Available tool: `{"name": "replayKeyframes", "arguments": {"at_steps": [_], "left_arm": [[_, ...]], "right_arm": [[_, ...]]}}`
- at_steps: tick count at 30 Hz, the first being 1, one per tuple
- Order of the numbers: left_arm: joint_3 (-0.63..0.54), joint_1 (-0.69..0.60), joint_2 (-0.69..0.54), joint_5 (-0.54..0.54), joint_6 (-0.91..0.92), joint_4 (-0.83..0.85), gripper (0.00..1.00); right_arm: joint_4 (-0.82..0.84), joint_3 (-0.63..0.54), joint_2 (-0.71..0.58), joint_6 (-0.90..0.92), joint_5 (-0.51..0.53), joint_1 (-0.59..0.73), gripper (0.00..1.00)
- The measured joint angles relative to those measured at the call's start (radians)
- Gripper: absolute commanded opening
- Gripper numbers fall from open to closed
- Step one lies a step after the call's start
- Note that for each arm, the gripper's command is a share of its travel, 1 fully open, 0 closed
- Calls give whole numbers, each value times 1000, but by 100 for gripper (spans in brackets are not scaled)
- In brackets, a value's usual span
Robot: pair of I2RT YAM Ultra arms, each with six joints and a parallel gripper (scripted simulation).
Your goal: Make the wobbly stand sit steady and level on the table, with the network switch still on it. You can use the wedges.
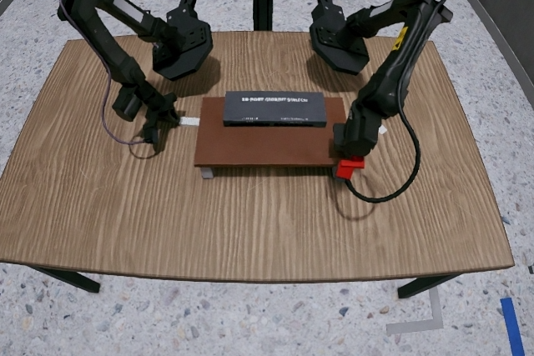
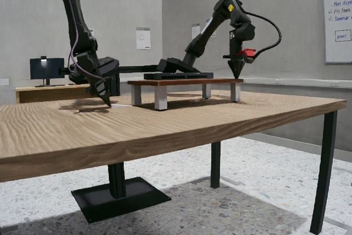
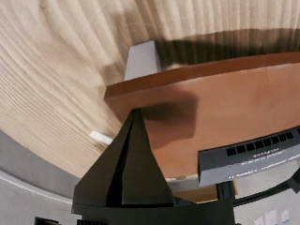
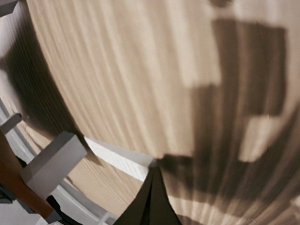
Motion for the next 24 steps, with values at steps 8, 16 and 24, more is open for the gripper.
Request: {"name": "replayKeyframes", "arguments": {"at_steps": [8,16,24], "left_arm": [[0,0,0,0,0,0,0],[0,0,0,0,0,0,0],[0,0,0,0,0,0,0]], "right_arm": [[12,-3,3,13,3,16,0],[25,-11,8,33,8,33,0],[39,-17,12,49,10,50,0]]}}
